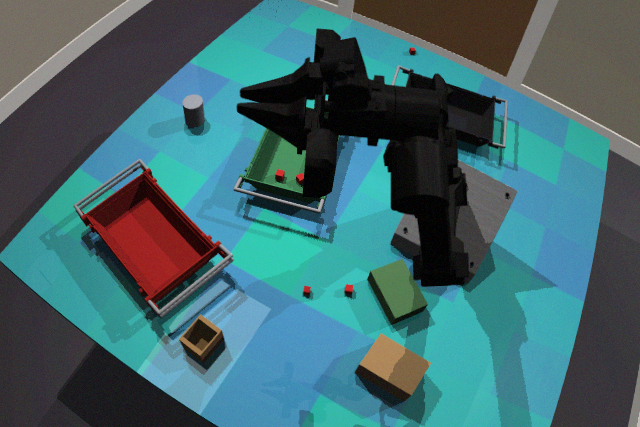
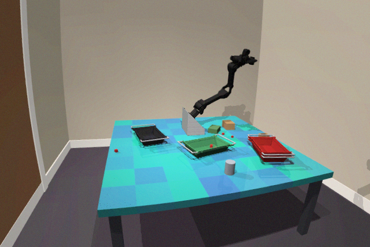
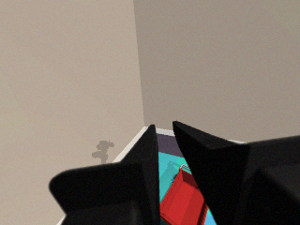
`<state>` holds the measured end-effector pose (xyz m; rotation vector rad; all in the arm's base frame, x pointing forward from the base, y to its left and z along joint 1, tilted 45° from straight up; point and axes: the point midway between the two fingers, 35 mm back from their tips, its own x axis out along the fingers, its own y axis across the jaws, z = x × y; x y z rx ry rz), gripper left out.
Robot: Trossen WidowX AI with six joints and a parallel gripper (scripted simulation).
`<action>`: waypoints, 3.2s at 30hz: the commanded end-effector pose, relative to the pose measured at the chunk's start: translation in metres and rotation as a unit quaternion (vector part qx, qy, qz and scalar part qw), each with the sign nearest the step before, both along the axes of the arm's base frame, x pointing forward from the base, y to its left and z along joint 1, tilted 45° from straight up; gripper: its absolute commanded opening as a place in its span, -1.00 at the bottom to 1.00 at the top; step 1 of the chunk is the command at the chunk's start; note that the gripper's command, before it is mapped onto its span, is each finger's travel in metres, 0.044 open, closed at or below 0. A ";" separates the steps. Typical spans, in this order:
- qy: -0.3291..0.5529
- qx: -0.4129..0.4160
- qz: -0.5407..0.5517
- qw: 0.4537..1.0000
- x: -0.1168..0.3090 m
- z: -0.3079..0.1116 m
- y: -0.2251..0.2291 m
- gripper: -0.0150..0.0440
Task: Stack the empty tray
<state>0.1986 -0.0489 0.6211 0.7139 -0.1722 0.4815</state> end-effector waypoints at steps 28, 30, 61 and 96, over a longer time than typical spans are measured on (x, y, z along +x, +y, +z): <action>0.319 -0.048 0.142 0.936 0.215 -0.300 0.053 -0.21; 0.341 -0.072 0.166 0.923 0.214 -0.324 0.072 -0.21; 0.516 -0.259 0.401 0.711 0.122 -0.531 0.223 -0.21; 0.516 -0.259 0.401 0.711 0.134 -0.550 0.184 -0.21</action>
